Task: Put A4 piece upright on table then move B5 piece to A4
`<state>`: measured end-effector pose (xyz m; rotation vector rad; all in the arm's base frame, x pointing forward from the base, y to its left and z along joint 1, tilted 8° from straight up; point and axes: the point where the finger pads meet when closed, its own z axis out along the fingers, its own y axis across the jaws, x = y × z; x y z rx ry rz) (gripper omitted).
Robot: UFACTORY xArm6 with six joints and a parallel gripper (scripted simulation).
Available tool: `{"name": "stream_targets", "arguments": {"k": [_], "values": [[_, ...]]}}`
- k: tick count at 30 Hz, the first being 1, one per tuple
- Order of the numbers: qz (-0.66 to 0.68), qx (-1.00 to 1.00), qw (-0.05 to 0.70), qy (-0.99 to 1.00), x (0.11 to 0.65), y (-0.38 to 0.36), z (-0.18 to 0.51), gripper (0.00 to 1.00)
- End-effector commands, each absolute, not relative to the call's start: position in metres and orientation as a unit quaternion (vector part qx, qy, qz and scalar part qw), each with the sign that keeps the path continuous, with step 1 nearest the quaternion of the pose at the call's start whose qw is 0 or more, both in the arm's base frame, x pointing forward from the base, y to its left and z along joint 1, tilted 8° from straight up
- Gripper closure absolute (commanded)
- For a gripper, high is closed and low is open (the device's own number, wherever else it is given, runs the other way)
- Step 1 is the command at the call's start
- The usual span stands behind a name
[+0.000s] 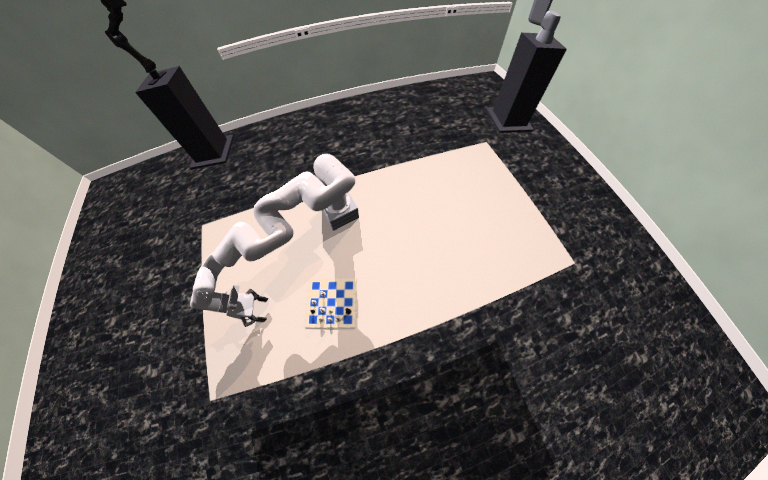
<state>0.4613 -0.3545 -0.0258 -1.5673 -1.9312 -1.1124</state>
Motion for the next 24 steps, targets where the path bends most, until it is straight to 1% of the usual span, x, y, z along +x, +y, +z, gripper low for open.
{"name": "stream_targets", "arguments": {"k": [1, 24], "values": [[-0.399, -0.563, 0.205, -0.694, 0.4621, -0.3558, -0.0235, 0.00], [-0.399, -0.563, 0.205, -0.694, 0.4618, -0.3561, -0.0204, 0.00]]}}
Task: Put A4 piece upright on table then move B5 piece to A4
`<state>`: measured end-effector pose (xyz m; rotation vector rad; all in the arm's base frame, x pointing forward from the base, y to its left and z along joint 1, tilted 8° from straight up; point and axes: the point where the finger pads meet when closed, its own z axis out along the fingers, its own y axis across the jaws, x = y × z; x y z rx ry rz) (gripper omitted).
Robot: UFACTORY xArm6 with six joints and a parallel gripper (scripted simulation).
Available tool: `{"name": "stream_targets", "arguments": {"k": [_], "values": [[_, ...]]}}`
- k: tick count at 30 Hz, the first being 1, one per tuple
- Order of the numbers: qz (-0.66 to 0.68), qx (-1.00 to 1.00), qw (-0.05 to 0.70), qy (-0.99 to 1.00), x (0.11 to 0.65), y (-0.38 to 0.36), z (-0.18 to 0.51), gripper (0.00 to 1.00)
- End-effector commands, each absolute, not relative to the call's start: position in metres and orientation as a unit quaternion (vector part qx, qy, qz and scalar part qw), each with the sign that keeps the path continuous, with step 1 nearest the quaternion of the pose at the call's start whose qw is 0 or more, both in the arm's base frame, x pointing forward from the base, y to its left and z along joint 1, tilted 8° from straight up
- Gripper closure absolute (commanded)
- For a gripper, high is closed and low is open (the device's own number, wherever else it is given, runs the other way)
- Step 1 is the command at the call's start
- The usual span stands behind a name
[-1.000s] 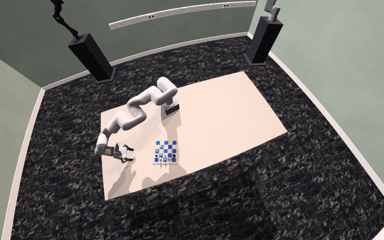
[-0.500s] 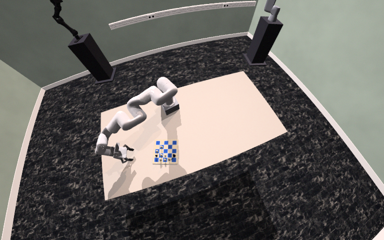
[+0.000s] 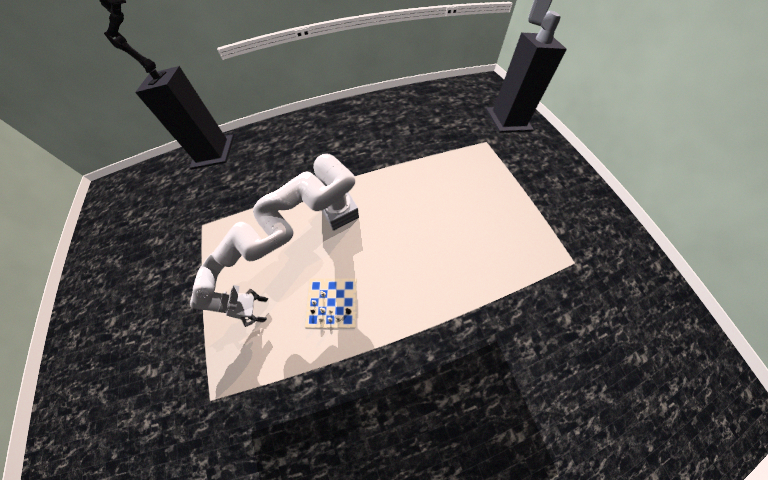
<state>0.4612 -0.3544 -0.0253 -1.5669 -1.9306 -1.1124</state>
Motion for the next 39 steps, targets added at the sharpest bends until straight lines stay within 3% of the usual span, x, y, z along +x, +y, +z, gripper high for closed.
{"name": "stream_targets", "arguments": {"k": [1, 17, 39], "values": [[-0.399, -0.563, 0.205, -0.694, 0.462, -0.356, -0.020, 0.00], [-0.399, -0.562, 0.205, -0.694, 0.453, -0.363, 0.062, 0.00], [-0.347, -0.527, 0.174, -0.756, 0.488, -0.338, 0.061, 0.00]]}}
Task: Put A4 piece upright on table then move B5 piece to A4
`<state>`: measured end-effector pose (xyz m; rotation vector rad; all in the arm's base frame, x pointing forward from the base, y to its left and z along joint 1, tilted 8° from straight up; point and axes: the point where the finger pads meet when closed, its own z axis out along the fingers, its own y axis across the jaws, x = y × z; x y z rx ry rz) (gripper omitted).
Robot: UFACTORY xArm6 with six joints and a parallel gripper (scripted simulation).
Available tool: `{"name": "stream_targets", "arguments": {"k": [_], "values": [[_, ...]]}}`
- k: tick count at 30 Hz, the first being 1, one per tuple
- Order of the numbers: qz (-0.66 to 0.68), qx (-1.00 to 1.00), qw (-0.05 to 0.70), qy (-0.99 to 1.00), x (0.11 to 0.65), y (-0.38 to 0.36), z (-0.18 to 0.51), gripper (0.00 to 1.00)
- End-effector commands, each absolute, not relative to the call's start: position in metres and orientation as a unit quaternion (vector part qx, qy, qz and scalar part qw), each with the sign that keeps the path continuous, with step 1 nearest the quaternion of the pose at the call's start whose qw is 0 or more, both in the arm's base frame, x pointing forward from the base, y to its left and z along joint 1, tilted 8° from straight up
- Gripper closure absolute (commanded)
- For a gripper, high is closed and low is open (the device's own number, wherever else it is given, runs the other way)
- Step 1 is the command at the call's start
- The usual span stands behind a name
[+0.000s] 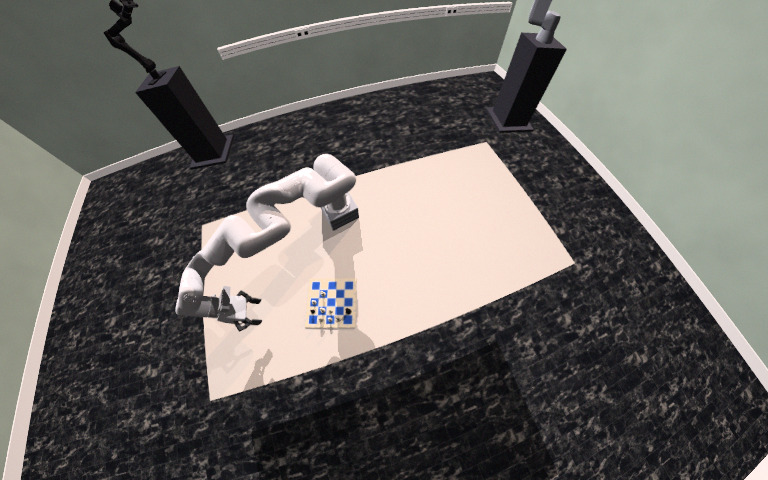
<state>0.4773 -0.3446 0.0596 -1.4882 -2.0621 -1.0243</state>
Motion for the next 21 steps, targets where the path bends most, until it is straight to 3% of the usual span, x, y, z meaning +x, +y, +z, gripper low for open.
{"name": "stream_targets", "arguments": {"k": [1, 21], "values": [[-0.347, -0.527, 0.174, -0.756, 0.488, -0.338, 0.061, 0.00], [-0.258, -0.441, 0.112, -0.852, 0.519, -0.289, 0.067, 0.00]]}}
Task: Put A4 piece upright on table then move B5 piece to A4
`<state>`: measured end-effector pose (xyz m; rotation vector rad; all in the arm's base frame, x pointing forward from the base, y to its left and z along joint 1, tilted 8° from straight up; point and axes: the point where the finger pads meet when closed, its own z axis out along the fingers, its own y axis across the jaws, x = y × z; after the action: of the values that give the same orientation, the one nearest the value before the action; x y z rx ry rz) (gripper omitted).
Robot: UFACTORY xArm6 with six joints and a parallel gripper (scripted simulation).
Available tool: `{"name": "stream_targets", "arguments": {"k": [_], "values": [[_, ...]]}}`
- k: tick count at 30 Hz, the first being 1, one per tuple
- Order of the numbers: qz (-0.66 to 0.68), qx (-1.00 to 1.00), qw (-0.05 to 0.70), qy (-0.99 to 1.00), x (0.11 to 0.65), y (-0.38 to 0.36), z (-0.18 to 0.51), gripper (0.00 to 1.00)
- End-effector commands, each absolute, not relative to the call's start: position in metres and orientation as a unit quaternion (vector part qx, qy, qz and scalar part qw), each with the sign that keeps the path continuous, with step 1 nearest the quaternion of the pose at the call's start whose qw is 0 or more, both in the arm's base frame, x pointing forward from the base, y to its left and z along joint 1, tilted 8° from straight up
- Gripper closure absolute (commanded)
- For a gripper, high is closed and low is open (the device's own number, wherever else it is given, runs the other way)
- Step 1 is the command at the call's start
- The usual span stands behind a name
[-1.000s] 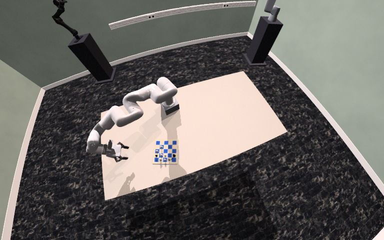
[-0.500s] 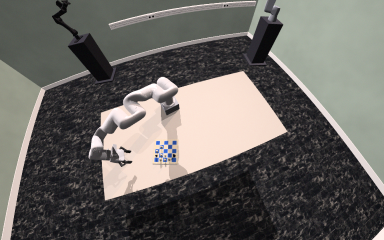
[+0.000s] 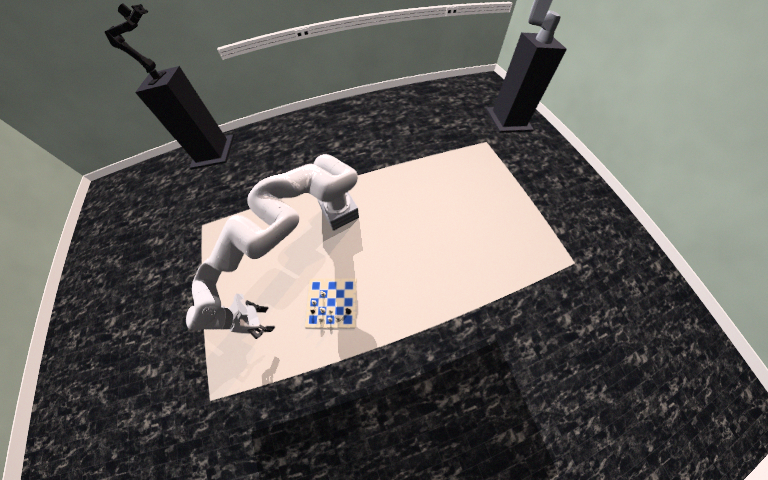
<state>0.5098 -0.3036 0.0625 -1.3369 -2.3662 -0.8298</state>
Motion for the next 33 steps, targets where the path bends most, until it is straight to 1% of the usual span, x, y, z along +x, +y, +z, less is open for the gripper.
{"name": "stream_targets", "arguments": {"k": [1, 3, 6, 7, 10, 11, 14, 15, 18, 19, 21, 25, 33], "values": [[-0.258, -0.441, 0.112, -0.852, 0.519, -0.289, 0.067, 0.00], [-0.236, -0.415, 0.098, -0.873, 0.522, -0.276, 0.069, 0.00], [-0.236, -0.415, 0.098, -0.873, 0.522, -0.276, 0.069, 0.00], [-0.215, -0.386, 0.083, -0.894, 0.525, -0.263, 0.072, 0.00], [-0.215, -0.386, 0.083, -0.894, 0.525, -0.263, 0.072, 0.00], [-0.193, -0.354, 0.068, -0.913, 0.527, -0.249, 0.075, 0.00], [-0.193, -0.354, 0.068, -0.913, 0.527, -0.249, 0.075, 0.00], [-0.171, -0.320, 0.052, -0.930, 0.528, -0.235, 0.078, 0.00], [-0.171, -0.320, 0.052, -0.930, 0.528, -0.235, 0.078, 0.00], [-0.151, -0.286, 0.038, -0.946, 0.527, -0.221, 0.082, 0.00], [-0.151, -0.286, 0.038, -0.946, 0.527, -0.221, 0.082, 0.00], [-0.113, -0.215, 0.009, -0.970, 0.524, -0.194, 0.088, 0.00], [-0.082, -0.150, -0.016, -0.985, 0.520, -0.171, 0.094, 0.00]]}}
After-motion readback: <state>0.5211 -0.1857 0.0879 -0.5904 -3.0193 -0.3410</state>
